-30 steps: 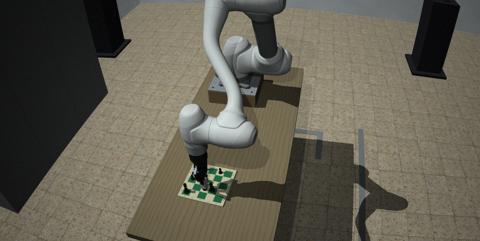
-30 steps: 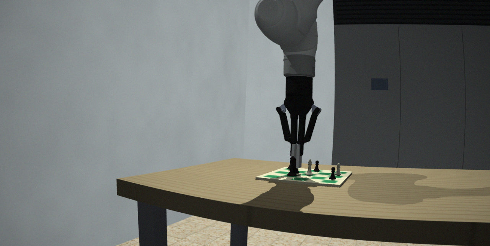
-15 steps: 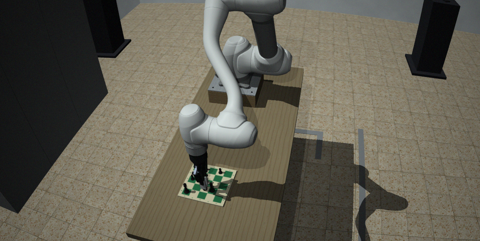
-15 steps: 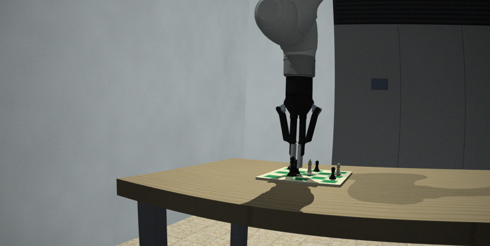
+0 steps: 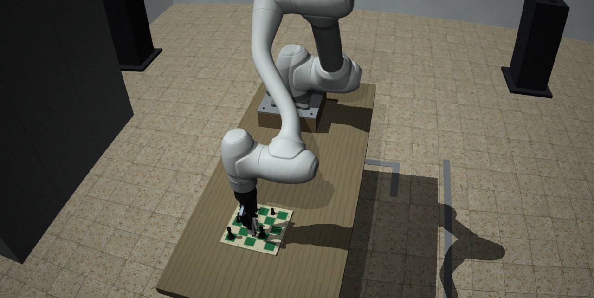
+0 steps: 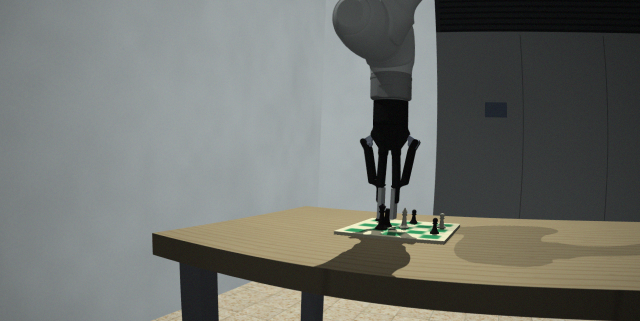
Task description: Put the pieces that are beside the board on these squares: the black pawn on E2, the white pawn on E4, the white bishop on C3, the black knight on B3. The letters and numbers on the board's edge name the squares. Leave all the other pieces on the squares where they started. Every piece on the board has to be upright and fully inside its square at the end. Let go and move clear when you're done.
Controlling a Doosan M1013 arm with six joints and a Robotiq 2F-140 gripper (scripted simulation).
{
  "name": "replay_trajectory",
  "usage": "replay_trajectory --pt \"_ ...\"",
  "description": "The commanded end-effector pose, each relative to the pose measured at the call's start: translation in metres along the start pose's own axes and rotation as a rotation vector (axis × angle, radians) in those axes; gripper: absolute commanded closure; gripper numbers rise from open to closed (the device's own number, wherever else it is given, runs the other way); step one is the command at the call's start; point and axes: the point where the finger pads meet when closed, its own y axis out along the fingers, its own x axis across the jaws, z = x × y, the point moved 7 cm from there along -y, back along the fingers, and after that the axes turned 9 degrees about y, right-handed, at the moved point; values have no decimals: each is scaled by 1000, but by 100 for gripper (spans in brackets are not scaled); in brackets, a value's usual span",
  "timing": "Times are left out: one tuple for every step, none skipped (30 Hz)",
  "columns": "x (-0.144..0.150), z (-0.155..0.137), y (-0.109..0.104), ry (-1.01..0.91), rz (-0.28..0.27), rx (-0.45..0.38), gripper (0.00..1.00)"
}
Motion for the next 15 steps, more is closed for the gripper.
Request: replay_trajectory --pt "1 -3 1 -8 3 0 78" --pt "1 -3 -1 -8 3 0 78" --pt "1 -3 -2 -8 3 0 78" --pt "1 -3 -5 -8 3 0 78" --pt "1 -3 -8 -8 3 0 78" --pt "1 -3 -11 -8 3 0 78" --pt "1 -3 -11 -8 3 0 78" --pt "1 -3 -11 -8 3 0 78" --pt "1 -3 -15 -8 3 0 78" --pt "1 -3 -20 -8 3 0 78" --pt "1 -3 -25 -8 3 0 78" --pt "1 -3 -30 -8 3 0 78" --pt "1 -3 -35 -8 3 0 78" --pt "1 -3 -41 -8 3 0 78" --pt "1 -3 -46 -8 3 0 78"
